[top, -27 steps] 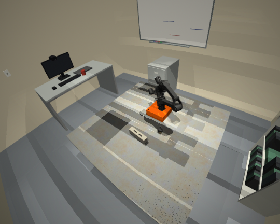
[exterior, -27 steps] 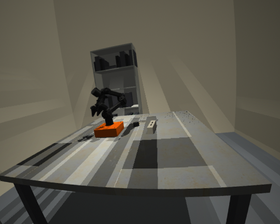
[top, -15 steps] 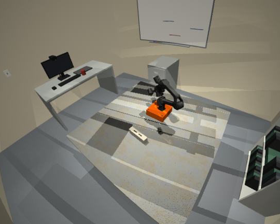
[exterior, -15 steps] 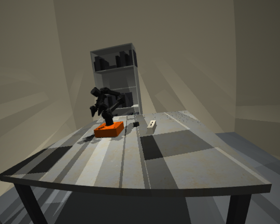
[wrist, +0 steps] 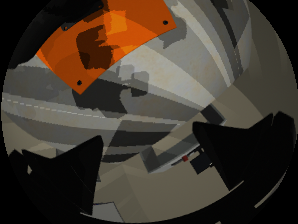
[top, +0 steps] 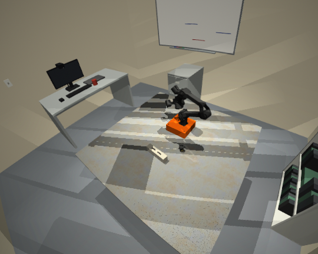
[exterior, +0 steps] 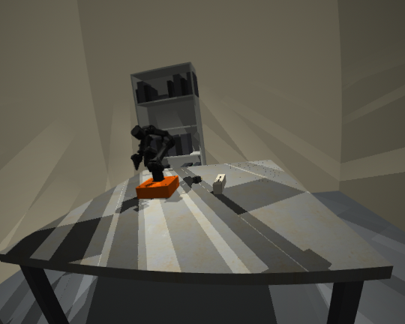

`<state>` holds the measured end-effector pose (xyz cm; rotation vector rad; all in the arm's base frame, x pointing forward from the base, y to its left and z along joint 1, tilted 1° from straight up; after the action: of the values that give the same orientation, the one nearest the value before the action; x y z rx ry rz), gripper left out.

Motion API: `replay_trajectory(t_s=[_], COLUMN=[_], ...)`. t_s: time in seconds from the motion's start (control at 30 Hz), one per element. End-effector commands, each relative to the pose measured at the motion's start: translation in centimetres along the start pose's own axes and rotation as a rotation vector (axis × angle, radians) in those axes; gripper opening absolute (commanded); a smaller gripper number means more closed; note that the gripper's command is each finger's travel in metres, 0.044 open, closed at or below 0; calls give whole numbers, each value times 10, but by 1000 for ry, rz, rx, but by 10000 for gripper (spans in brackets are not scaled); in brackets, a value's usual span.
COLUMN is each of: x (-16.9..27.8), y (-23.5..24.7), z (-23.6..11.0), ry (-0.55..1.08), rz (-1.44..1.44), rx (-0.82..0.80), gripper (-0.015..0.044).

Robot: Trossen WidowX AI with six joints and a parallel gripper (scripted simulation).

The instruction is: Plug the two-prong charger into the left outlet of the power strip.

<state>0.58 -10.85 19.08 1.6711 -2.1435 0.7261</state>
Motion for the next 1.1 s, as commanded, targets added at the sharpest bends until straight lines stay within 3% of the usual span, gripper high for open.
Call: replay_trajectory(t_s=[0.0, 1.07], x=[2, -4], y=[-7, -62], z=[2, 13], ry=[-30, -246], rz=[20, 130], rx=[27, 120], gripper=[440, 440])
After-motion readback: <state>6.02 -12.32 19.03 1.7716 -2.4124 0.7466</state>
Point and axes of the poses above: the point midway between the two fingers, 35 mm back from their tips, its own z axis out along the fingers, its own y axis across the jaws, x = y × z, the point moved 5 cm from there along -z, back along the fingers, and after that the axes turned 5 degrees about -z, right-handed, at the moved point
